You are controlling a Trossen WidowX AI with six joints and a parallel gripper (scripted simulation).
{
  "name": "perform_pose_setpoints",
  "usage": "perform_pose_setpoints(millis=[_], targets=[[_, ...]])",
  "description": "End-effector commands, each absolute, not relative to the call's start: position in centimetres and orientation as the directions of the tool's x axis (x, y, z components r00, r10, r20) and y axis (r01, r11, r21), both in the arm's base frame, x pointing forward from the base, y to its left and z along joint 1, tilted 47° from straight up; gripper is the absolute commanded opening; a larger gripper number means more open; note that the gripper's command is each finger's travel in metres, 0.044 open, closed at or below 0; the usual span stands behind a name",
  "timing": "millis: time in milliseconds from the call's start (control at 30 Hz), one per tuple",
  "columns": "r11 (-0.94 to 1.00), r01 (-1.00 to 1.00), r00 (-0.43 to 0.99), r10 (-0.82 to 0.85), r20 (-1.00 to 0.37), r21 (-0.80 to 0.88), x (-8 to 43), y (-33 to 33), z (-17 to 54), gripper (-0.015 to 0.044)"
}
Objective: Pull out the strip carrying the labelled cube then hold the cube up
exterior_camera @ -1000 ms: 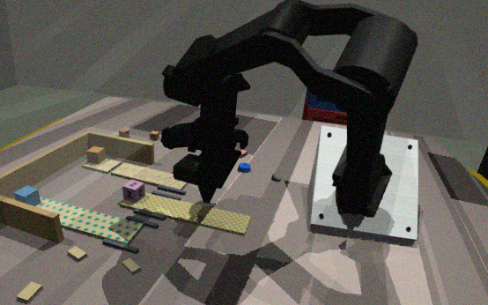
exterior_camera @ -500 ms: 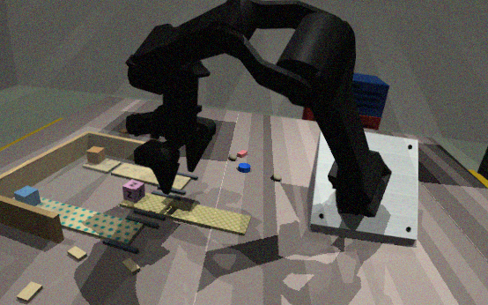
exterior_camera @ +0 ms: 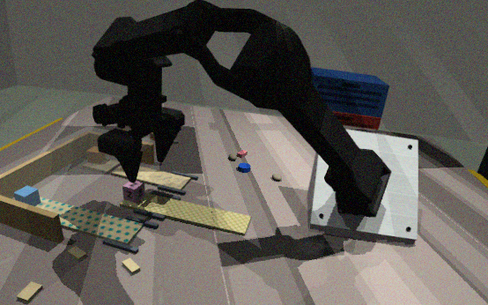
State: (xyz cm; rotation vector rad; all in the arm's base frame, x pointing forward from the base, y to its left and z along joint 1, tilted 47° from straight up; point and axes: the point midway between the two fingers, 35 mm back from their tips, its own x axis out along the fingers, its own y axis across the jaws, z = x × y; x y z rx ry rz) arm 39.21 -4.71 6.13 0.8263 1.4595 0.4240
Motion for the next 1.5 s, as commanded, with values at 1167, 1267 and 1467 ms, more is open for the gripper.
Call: perform_pose_setpoints(millis=[1167,1267,1467], targets=[[0.661,0.227,0.101,0.715,-0.692,0.716,42.8,-1.3,2.9,0.0250],[0.660,0.227,0.101,0.715,-0.692,0.716,42.8,-1.0,2.6,0.0250],[0.660,0.226,0.101,0.715,-0.691,0.716,42.8,-0.7,2.3,0.0250]])
